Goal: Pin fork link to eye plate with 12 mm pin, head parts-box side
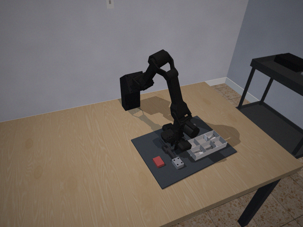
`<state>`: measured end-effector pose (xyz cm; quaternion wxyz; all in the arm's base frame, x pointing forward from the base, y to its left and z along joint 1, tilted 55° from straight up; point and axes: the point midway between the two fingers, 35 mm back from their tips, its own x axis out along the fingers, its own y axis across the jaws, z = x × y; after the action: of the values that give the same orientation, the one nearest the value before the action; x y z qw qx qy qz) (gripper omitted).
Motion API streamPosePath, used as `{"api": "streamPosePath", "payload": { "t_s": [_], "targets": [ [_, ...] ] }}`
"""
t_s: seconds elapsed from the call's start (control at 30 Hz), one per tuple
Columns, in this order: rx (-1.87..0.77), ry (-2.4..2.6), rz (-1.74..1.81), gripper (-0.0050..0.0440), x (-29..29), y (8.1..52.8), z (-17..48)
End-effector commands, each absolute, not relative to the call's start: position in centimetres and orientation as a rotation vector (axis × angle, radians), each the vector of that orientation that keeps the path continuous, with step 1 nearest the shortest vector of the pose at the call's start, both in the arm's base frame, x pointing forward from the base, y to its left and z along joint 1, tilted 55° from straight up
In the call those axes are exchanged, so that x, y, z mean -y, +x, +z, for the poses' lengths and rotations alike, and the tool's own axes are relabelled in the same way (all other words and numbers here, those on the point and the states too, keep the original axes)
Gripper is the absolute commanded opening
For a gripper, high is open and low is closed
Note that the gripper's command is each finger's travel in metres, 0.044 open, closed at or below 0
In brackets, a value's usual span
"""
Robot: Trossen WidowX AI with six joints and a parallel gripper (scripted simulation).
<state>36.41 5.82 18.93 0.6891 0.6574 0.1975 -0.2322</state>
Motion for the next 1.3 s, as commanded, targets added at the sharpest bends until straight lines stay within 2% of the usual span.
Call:
{"api": "streamPosePath", "payload": {
  "t_s": [0.0,1.27],
  "targets": [
    [-0.426,1.479,-0.506,0.0140,-6.2,36.5,19.7],
    [-0.427,1.478,-0.507,0.0140,-7.2,36.4,19.6]
  ]
}}
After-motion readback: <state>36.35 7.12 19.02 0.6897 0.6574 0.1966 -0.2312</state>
